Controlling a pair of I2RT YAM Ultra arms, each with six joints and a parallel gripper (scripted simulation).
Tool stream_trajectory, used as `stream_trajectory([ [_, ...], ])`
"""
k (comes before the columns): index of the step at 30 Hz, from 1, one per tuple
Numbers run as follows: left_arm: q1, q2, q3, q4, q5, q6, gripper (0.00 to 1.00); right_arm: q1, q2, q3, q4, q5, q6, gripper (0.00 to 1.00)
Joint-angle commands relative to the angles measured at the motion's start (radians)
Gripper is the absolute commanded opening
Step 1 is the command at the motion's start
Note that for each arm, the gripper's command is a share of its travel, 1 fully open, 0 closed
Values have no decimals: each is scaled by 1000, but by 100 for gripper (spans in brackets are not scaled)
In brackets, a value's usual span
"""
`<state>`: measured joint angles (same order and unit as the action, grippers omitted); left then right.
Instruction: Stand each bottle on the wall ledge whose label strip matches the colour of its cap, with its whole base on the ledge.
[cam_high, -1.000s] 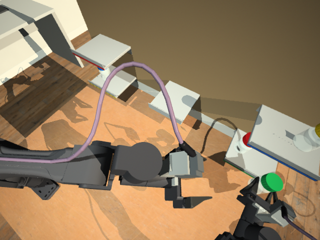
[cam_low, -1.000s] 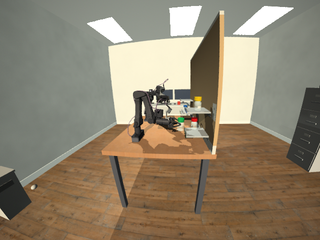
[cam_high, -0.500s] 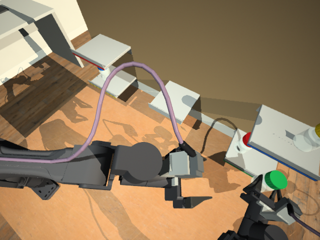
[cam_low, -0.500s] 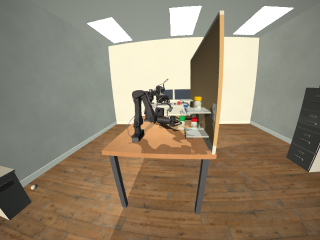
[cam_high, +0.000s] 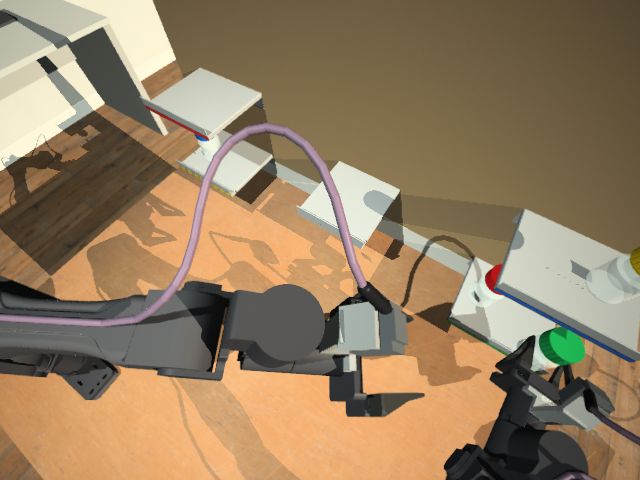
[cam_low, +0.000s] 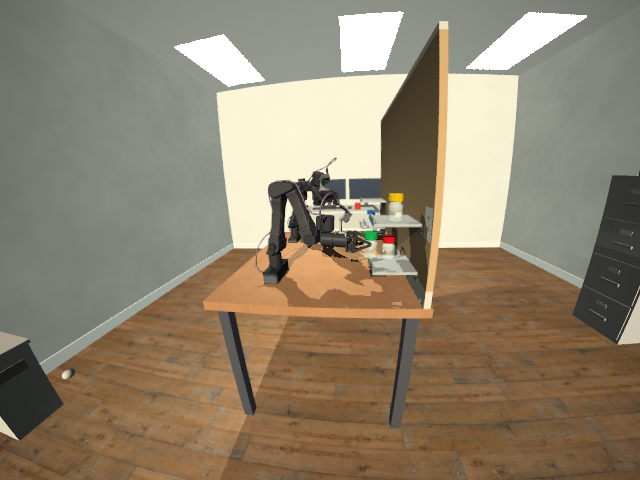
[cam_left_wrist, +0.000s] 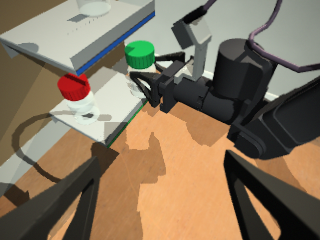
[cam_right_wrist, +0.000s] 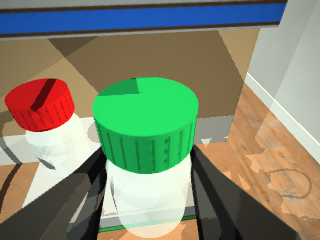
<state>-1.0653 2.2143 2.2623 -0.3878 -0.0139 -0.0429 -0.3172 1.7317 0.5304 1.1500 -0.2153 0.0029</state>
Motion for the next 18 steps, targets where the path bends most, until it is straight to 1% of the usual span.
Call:
stream_trajectory([
  [1,7,-8,22,-4,-13,-10,89,15,29,72,58,21,-9,52],
  [2,7,-8,22,-4,-13,-10,89,15,29,72,58,21,-9,52],
  [10,7,-8,22,-4,-13,-10,89,35,133,194,47,35,-12,52],
  [18,7,-8,22,-4,-13,-10,89,35,145,218,46,33,-11,52],
])
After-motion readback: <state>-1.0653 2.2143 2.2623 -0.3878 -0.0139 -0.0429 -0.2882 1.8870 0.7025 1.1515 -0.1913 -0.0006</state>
